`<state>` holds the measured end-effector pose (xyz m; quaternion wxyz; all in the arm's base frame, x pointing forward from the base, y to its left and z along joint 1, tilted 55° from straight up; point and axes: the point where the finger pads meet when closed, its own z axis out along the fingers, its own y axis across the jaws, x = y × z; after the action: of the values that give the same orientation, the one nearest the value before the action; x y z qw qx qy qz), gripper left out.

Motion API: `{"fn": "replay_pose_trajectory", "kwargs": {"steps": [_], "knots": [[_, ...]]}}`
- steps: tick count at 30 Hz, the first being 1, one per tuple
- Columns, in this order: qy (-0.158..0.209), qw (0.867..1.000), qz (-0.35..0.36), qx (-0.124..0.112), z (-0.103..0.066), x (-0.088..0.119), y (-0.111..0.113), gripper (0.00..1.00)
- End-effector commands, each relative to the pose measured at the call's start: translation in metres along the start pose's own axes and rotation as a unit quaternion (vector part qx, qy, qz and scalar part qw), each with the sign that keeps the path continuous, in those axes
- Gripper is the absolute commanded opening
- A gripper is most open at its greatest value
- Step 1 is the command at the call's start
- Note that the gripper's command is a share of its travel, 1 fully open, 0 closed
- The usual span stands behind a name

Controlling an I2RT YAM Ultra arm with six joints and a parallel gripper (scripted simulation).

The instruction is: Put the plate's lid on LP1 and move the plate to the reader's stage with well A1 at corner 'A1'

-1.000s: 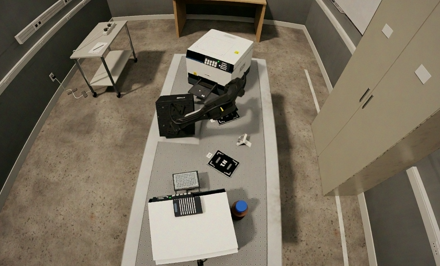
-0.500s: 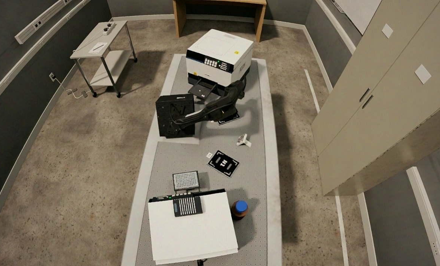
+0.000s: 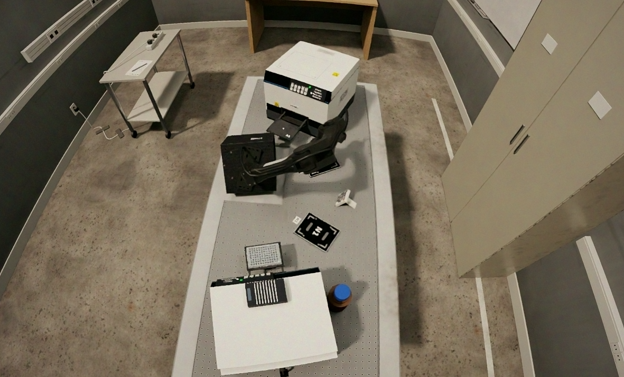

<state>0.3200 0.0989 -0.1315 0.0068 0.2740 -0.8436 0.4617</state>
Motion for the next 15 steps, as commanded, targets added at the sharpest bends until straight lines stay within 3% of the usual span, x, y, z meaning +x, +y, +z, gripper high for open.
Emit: {"fn": "replay_pose_trajectory", "kwargs": {"steps": [1, 4, 8, 15], "knots": [[-0.004, 1.0, -0.01, 0.008, 0.007, 0.001, 0.005, 0.86], [-0.017, 1.0, -0.008, 0.009, 0.001, -0.003, 0.004, 0.86], [-0.004, 1.0, -0.009, 0.008, 0.016, 0.001, 0.004, 0.86], [-0.006, 1.0, -0.006, 0.007, 0.023, 0.0, 0.002, 0.86]]}}
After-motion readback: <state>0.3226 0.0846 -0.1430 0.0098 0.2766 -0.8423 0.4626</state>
